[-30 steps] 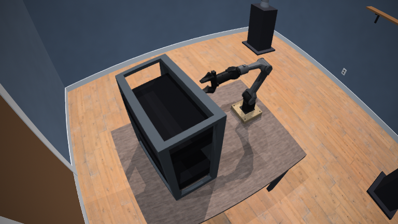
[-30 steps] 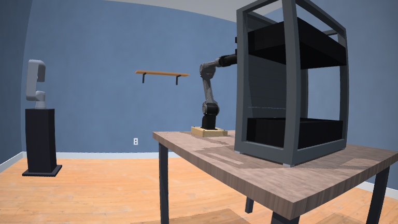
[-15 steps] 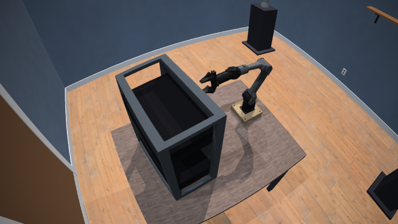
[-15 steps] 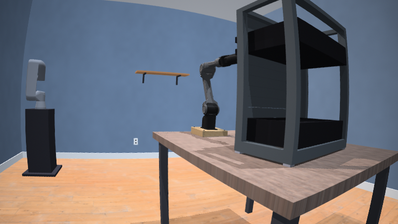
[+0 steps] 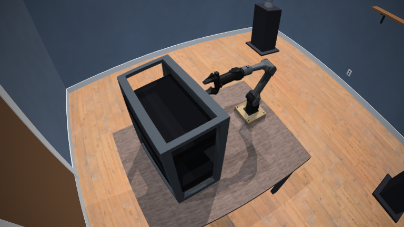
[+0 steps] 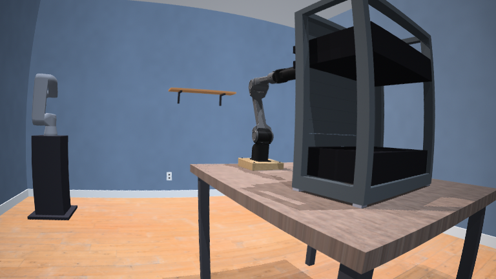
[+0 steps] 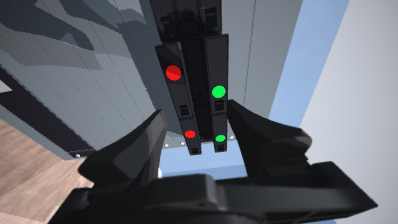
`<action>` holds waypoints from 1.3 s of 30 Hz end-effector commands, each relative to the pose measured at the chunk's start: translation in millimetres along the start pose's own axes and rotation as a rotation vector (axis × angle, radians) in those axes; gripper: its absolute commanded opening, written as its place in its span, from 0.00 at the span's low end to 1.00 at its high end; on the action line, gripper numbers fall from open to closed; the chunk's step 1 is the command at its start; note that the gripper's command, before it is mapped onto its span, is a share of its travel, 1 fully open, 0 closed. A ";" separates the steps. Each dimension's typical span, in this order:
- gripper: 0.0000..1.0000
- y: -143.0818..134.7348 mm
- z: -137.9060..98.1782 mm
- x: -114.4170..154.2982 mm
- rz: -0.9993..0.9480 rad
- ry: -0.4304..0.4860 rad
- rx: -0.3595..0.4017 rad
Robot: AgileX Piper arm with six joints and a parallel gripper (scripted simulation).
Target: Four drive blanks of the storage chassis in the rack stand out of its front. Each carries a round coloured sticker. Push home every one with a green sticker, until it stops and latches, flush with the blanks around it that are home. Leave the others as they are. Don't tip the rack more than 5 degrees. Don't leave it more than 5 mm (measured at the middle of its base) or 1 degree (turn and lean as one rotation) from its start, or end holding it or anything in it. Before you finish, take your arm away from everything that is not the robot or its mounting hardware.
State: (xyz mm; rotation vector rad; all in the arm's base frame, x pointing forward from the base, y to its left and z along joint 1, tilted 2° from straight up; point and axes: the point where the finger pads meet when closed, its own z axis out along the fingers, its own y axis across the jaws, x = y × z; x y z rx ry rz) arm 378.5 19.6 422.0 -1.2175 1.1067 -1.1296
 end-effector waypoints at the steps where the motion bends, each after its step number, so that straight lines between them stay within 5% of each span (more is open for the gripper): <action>1: 1.00 0.5 0.5 0.0 0.000 0.000 -0.001; 11: 1.00 0.5 0.5 5.2 0.000 0.000 -0.001; 23: 1.00 1.8 1.2 80.7 0.000 0.000 -0.001; 39: 1.00 2.3 1.5 109.9 0.000 0.000 -0.001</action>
